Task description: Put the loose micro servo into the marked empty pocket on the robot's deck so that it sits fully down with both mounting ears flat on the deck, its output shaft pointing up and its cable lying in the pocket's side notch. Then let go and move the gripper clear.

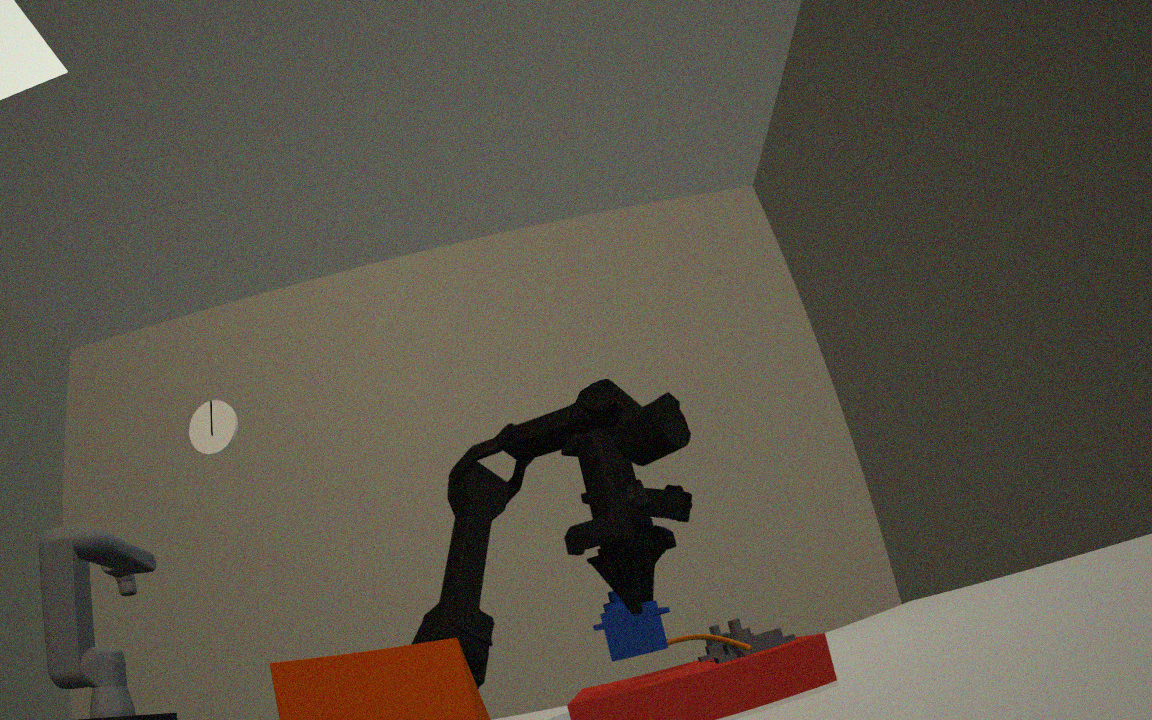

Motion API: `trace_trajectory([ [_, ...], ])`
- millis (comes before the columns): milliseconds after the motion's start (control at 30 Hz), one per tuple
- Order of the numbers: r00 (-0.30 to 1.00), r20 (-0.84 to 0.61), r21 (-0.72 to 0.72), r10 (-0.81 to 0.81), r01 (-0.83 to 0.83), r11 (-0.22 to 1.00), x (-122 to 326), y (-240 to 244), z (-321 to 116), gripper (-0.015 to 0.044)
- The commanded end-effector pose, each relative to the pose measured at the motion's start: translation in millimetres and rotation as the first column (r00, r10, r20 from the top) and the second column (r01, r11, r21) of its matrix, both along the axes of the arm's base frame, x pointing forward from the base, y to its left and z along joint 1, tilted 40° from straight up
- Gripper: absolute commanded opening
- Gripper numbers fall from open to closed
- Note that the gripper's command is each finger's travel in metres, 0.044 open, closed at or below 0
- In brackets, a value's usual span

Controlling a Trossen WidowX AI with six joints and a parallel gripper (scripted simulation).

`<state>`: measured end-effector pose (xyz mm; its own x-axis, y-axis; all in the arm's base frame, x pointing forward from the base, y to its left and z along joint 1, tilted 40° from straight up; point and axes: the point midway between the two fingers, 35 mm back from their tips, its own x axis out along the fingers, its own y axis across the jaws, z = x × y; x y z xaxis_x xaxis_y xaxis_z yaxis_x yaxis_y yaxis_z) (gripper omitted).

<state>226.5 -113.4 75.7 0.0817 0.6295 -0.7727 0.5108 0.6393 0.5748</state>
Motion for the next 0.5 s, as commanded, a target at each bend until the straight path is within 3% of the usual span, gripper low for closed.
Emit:
trace_trajectory([
  [0,0.992,0.082,-0.010,0.093,-0.092,0.996,0.0,0.0,0.9,0.0000],
  [267,0.934,0.226,-0.059,0.277,-0.270,0.961,0.0,0.0,0.9,0.0000],
  [467,0.927,0.237,-0.064,0.291,-0.284,0.957,2.0,-0.4,0.9,0.0000],
])
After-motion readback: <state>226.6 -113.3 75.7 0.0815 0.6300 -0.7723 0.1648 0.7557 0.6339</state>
